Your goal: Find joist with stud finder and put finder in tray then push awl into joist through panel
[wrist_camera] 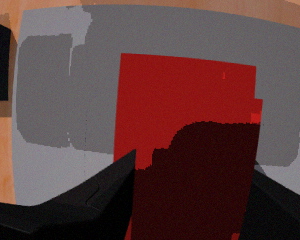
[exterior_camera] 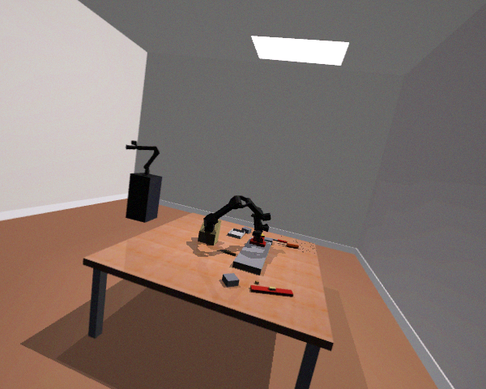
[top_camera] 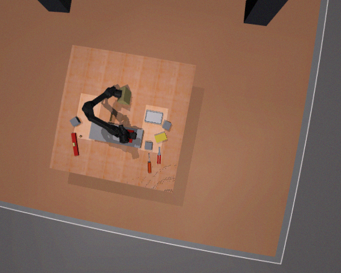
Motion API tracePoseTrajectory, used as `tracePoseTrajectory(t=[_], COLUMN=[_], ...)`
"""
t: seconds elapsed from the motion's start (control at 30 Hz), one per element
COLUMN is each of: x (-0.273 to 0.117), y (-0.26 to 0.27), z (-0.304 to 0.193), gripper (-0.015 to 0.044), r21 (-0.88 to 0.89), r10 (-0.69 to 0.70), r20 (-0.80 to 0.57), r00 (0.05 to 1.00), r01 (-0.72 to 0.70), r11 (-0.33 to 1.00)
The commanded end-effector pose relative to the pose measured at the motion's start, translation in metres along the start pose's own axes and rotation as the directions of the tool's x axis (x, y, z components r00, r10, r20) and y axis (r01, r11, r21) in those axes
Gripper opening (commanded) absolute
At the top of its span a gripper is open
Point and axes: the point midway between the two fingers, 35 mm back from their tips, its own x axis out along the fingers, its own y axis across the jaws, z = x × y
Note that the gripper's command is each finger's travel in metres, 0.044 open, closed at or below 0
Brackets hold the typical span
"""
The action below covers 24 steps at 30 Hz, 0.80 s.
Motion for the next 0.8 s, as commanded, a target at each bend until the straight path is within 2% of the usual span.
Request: tracePoseTrajectory(t=[0.0, 0.77], x=[0.001, 0.001], y=[-0.012, -0.065], z=[-0.001, -0.001], gripper=[0.0, 0.0], r21=[-0.001, -0.002], r10=[-0.007, -0.01], r20=[0.0, -0.001], r00=[1.0, 1.0], r01=[0.007, 0.01], r11=[1.0, 1.0])
